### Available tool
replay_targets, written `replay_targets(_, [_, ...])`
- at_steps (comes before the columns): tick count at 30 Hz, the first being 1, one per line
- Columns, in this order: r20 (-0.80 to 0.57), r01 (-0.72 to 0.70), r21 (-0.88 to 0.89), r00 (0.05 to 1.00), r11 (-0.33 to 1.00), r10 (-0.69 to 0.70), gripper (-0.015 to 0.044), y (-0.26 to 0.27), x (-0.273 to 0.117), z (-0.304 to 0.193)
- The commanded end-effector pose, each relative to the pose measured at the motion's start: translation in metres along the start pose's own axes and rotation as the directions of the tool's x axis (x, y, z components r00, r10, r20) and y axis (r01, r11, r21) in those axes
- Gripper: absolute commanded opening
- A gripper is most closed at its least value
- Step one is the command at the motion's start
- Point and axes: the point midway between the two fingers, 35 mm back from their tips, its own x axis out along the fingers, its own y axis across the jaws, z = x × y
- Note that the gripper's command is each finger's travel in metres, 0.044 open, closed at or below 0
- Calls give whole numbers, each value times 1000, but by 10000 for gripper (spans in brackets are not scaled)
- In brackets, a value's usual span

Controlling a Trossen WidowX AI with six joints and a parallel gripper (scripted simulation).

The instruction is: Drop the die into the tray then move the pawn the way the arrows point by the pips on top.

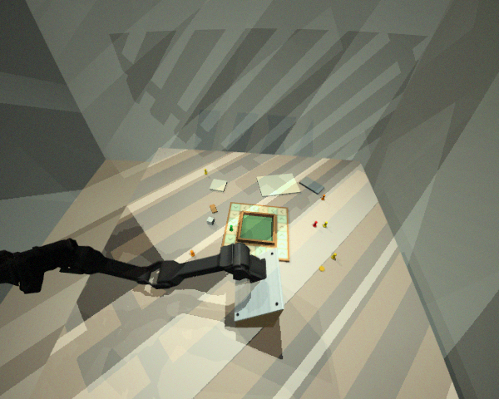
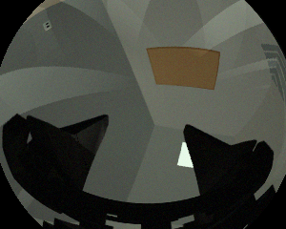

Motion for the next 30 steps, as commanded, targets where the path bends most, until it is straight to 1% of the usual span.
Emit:
replay_targets(1, [-6, 4, -2, 1000, 1000, -4, 374, -2, 2, -2])
replay_targets(5, [-123, 83, -47, 989, 995, -88, 275, -43, 30, -37])
replay_targets(10, [-273, 166, -106, 943, 980, -189, 275, -97, 52, -85])
replay_targets(13, [-336, 141, -181, 921, 973, -196, 275, -103, 51, -95])
replay_targets(14, [-372, 151, -198, 902, 969, -217, 275, -115, 53, -106])
replay_targets(17, [-478, 187, -234, 832, 954, -281, 275, -154, 55, -144])
replay_targets(20, [-579, 216, -268, 743, 939, -336, 275, -190, 50, -182])
replay_targets(23, [-612, 161, -316, 718, 935, -331, 275, -198, 45, -195])
replay_targets(26, [-700, 166, -341, 612, 925, -368, 275, -231, 30, -231])
replay_targets(30, [-801, 181, -360, 442, 915, -403, 275, -270, -2, -279])
